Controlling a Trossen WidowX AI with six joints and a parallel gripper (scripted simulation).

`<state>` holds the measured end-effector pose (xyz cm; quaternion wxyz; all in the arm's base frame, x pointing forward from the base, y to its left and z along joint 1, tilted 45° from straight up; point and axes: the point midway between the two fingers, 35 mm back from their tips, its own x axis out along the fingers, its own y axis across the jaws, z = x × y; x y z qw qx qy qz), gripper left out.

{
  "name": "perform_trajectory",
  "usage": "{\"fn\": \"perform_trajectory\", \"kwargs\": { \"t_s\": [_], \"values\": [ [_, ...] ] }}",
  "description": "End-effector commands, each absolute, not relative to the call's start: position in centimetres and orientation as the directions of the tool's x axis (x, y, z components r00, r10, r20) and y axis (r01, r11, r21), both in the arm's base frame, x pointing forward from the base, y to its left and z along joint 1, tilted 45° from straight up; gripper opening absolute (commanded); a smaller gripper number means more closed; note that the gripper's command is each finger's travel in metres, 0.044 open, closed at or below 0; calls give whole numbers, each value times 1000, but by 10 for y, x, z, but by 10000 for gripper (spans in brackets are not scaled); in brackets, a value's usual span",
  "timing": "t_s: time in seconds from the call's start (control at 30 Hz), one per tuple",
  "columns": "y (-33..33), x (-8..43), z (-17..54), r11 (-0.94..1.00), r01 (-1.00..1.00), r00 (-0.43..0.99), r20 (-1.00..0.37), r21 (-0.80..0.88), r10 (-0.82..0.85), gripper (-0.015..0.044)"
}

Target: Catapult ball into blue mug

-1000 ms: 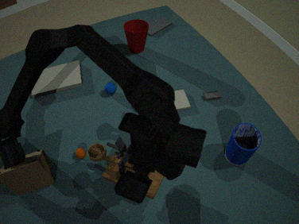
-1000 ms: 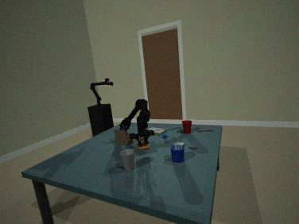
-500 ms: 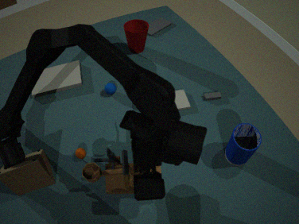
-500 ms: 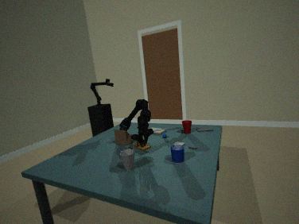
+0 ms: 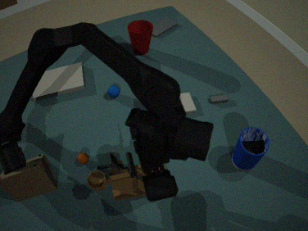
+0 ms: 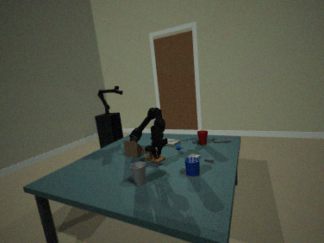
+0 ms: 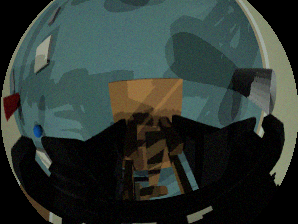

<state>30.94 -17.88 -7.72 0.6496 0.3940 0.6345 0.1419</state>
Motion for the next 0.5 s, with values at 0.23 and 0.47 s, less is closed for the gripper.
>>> {"fn": "perform_trajectory", "kwargs": {
  "t_s": [0.23, 0.47],
  "values": [
    [-169, 314, -86, 652, 309, 163, -714, 692, 681, 0],
    [-161, 316, -94, 652, 309, 163, -714, 693, 681, 0]
  ]
}}
